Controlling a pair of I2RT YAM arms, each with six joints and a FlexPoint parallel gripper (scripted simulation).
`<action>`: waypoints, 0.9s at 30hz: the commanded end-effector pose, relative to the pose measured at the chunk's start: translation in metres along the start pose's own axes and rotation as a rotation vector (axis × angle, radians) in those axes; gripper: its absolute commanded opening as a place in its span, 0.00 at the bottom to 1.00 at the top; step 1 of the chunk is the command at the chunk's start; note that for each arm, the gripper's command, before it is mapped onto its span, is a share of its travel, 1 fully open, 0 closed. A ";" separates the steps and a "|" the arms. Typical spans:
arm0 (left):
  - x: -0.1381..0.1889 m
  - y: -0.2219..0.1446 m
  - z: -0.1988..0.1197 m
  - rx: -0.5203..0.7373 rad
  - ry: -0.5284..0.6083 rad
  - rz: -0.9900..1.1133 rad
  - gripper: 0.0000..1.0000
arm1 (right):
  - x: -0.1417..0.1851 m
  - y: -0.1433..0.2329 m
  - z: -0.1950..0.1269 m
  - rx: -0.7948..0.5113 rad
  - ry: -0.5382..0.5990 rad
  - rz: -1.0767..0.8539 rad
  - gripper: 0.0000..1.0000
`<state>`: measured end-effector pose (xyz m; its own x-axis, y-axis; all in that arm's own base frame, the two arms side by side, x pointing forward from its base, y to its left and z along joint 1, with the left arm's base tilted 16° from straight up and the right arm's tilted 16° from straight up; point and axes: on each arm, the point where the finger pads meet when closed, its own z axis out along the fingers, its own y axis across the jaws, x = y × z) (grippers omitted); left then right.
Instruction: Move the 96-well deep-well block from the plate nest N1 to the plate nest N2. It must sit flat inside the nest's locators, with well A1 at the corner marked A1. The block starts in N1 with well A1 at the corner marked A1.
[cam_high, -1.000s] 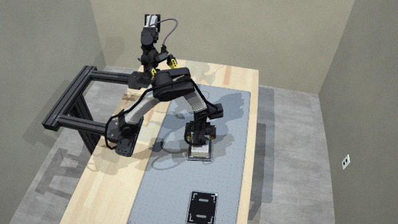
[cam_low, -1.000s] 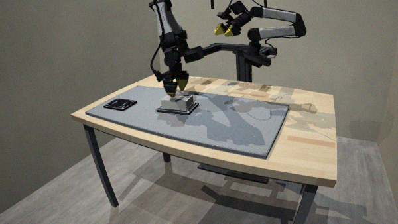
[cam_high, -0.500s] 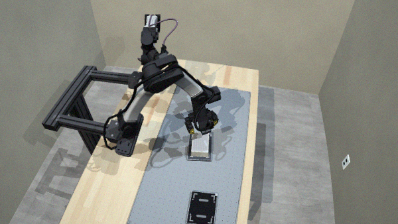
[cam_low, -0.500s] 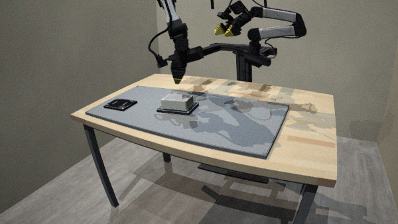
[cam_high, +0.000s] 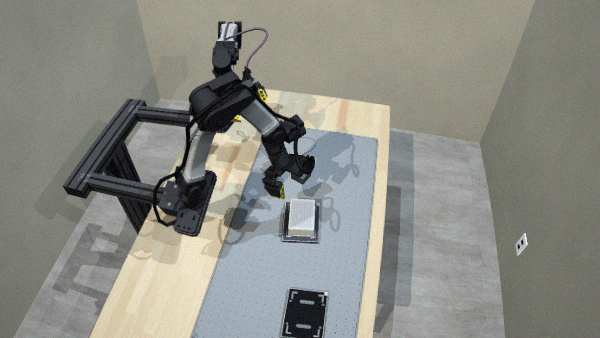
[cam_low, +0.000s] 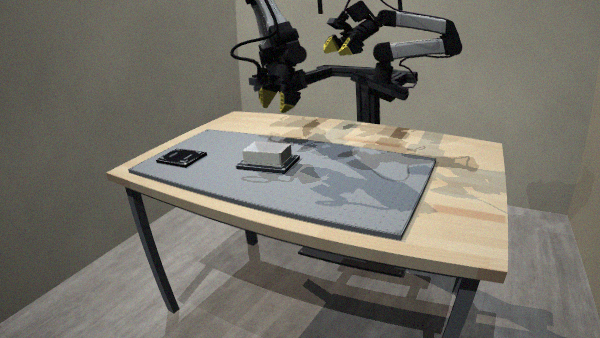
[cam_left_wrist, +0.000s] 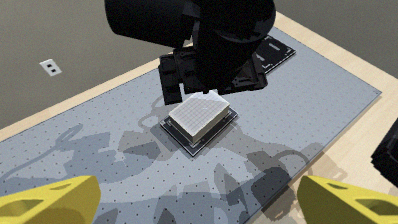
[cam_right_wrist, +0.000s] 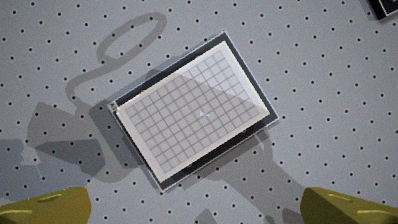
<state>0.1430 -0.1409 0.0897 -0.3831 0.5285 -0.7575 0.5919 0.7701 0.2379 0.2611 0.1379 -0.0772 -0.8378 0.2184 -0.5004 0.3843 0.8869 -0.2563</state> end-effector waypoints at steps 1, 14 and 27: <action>-0.006 -0.001 0.000 0.004 -0.017 -0.010 1.00 | -0.006 0.006 -0.011 -0.059 -0.045 -0.042 1.00; -0.006 -0.001 0.000 0.004 -0.017 -0.010 1.00 | -0.004 0.003 -0.008 -0.047 -0.033 -0.035 1.00; -0.006 -0.001 0.000 0.004 -0.017 -0.010 1.00 | -0.004 0.005 -0.006 -0.043 -0.031 -0.038 1.00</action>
<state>0.1430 -0.1409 0.0897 -0.3831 0.5285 -0.7575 0.5919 0.7701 0.2379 0.2596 0.1396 -0.0759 -0.8478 0.1750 -0.5007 0.3390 0.9048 -0.2577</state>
